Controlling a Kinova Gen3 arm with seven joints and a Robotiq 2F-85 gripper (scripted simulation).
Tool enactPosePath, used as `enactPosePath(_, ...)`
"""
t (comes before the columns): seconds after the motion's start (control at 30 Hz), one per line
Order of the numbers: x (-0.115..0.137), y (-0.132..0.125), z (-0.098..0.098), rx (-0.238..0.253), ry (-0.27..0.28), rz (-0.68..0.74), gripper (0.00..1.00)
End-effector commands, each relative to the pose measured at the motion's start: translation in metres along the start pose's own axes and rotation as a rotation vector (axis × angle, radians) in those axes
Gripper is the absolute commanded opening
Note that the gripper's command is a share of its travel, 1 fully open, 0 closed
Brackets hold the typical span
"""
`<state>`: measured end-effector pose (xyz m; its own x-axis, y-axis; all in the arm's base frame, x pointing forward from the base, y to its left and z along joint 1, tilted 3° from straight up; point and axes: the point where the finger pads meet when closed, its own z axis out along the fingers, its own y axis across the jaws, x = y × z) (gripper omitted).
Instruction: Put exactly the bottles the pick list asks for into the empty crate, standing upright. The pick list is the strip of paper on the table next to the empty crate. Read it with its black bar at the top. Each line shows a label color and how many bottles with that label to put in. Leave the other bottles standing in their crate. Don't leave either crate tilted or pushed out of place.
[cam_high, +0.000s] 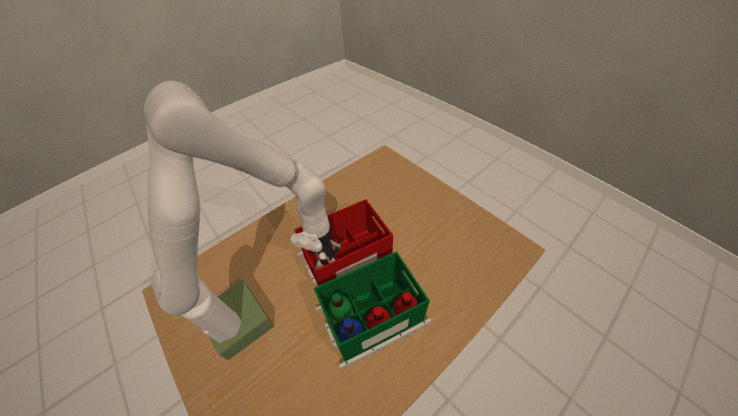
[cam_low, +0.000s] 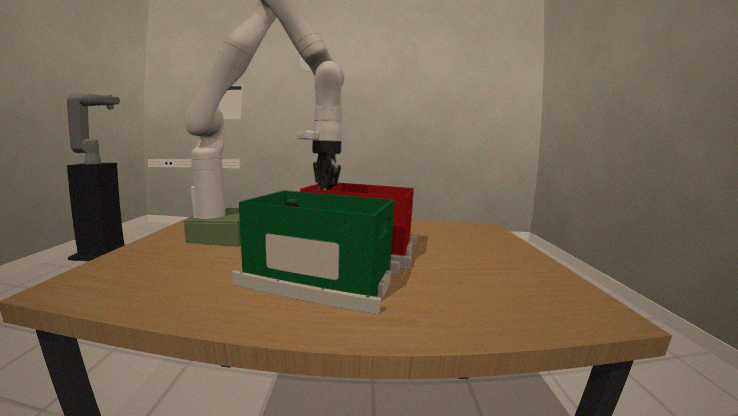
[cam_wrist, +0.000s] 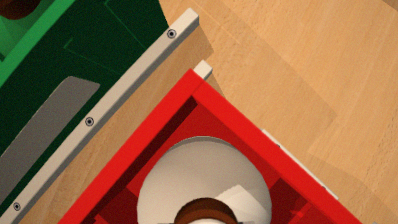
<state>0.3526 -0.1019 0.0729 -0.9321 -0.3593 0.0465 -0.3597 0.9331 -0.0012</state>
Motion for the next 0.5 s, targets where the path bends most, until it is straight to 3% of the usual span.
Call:
enactPosePath(0.0, -0.0004, -0.0003, -0.0006, 0.001, -0.002, 0.0, 0.1)
enactPosePath(0.23, -0.0004, -0.0003, -0.0006, 0.001, -0.002, 0.0, 0.1)
enactPosePath(0.27, -0.0004, -0.0003, 0.0034, 0.001, -0.002, 0.0, 0.67)
enactPosePath(0.47, -0.0004, -0.0003, 0.0034, 0.001, -0.002, 0.0, 0.67)
